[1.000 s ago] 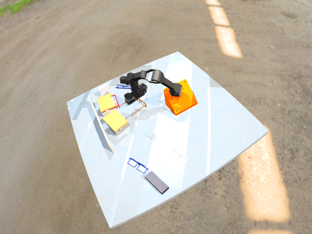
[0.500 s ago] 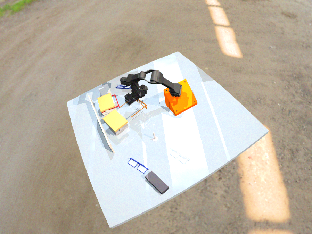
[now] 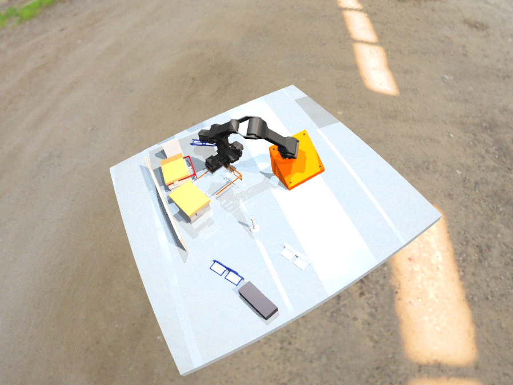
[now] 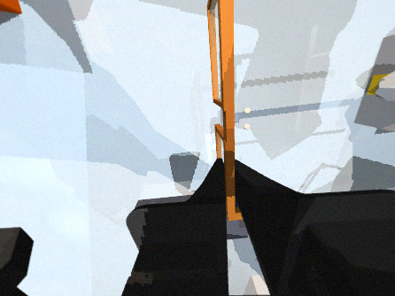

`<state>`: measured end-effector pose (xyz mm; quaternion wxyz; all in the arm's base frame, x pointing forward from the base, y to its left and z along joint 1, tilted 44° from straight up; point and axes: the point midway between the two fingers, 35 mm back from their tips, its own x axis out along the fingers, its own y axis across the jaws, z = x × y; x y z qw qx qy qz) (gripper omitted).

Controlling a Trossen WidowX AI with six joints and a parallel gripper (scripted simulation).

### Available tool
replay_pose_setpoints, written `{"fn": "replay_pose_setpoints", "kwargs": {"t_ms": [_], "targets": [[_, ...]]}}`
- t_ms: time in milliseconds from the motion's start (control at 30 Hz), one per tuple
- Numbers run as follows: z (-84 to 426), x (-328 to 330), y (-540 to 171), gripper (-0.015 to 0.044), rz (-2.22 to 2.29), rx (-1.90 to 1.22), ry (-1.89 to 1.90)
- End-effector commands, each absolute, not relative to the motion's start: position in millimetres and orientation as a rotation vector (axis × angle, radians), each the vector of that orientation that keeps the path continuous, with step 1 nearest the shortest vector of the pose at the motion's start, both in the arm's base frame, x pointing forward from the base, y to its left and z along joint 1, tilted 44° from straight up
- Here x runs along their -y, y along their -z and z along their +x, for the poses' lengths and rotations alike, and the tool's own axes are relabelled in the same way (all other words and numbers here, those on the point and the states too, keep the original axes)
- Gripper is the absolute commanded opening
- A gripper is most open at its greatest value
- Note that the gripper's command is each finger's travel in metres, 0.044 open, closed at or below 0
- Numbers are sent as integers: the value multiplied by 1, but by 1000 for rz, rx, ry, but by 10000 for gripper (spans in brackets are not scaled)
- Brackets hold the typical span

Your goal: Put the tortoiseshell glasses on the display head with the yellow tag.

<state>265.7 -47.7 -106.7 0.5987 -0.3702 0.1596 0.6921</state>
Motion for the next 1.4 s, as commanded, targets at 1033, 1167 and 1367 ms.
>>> {"fn": "replay_pose_setpoints", "kwargs": {"t_ms": [1033, 1167, 1367], "targets": [[302, 33, 101, 0, -857, -372, -1603], [307, 31, 100, 0, -857, -372, -1603], [315, 29, 98, 0, -857, -371, -1603]]}}
